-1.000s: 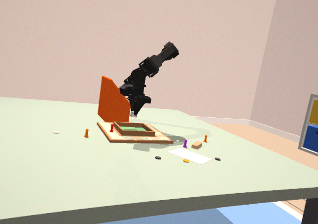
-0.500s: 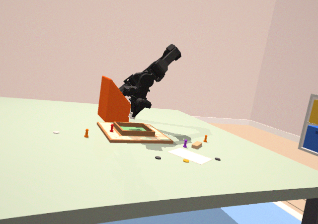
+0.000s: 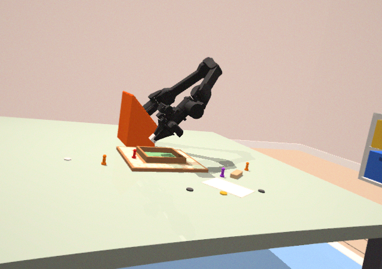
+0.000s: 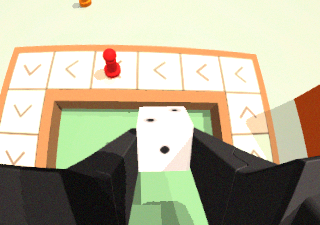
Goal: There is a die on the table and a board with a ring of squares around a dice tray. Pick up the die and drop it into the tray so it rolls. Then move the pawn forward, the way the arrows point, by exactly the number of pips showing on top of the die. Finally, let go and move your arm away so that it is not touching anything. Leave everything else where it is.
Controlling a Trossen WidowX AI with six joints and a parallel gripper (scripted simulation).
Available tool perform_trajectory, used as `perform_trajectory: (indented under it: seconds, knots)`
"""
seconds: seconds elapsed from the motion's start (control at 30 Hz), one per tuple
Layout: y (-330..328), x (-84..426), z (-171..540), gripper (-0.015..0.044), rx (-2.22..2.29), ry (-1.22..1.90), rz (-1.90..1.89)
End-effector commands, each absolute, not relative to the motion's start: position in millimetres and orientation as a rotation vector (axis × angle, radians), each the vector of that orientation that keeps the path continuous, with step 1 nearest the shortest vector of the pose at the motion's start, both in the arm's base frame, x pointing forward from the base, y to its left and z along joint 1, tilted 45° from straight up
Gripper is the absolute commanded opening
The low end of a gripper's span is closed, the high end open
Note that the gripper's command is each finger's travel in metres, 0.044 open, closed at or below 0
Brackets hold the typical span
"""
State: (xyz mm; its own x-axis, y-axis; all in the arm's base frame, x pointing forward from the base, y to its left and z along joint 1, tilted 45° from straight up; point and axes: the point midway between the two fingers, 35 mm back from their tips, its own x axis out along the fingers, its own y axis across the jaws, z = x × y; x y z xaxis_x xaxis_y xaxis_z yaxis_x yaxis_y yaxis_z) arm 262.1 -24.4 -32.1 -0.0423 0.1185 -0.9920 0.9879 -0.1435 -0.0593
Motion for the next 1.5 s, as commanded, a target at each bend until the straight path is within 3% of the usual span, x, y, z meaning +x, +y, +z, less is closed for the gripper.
perform_trajectory:
  seconds: [0.0, 0.2, 0.4, 1.47]
  knots:
    - [-24.2, 261.8, -30.3, 0.0000, 1.306, 1.106, -1.349]
    - [-24.4, 263.0, -27.1, 0.0000, 1.286, 1.058, -1.360]
    - [-29.6, 274.4, 22.3, 0.0000, 1.287, 1.057, -1.359]
    - [-29.0, 272.4, 21.2, 0.0000, 1.287, 1.057, -1.359]
